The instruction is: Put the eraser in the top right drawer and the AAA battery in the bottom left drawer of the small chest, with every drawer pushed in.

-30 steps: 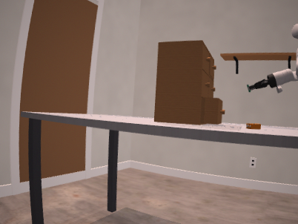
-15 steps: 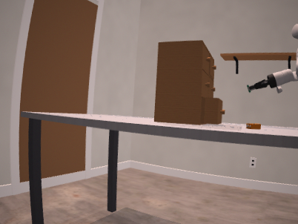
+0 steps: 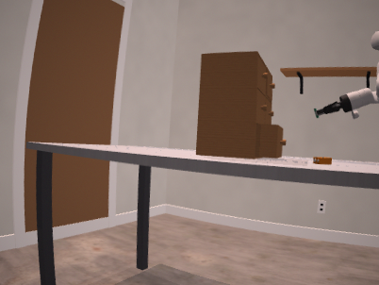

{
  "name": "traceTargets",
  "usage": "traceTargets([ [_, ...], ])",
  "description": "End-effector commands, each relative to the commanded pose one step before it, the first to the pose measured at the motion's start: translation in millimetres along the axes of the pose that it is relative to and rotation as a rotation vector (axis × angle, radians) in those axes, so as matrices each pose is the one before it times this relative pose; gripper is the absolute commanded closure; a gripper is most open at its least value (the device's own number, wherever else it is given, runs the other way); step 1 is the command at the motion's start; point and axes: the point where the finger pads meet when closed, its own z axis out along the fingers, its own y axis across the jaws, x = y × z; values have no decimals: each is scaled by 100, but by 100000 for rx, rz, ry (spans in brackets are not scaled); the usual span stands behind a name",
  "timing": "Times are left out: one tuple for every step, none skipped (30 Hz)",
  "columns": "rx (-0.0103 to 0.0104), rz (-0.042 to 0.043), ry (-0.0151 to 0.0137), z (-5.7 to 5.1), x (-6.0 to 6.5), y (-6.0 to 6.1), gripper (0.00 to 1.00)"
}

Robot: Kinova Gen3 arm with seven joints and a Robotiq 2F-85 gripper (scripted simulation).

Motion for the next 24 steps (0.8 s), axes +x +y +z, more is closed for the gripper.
traceTargets([
  [-225,338,-1158,238,-432,474,95],
  [23,4,11,27,5,51,95],
  [-23,-5,-13,28,-2,68,95],
  [-35,-7,-19,29,-4,74,95],
  [-17,-4,-9,30,-1,71,95],
  [-9,-2,-4,31,0,71,95],
  [-19,-4,-8,32,-1,76,95],
  [-25,-6,-11,32,-2,80,95],
  [-19,-4,-12,35,-2,81,95],
  [-18,-4,-12,36,-2,83,95],
  [0,0,0,0,0,0,95],
  [0,0,0,0,0,0,95],
  [-367,-71,-196,36,-59,194,95],
  [225,43,120,37,39,12,95],
  [216,40,118,38,38,17,95],
  [-120,-24,-65,39,-19,124,95],
  [-147,-28,-85,41,-24,135,95],
  [5,1,0,42,2,90,95],
  [39,7,21,43,8,82,95],
  [-31,-7,-16,43,-4,106,95],
  [-57,-11,-34,45,-9,116,95],
  [-28,-5,-21,47,-4,110,95],
  [-15,-3,-11,48,-1,108,95],
  [-28,-6,-17,48,-3,114,95],
])
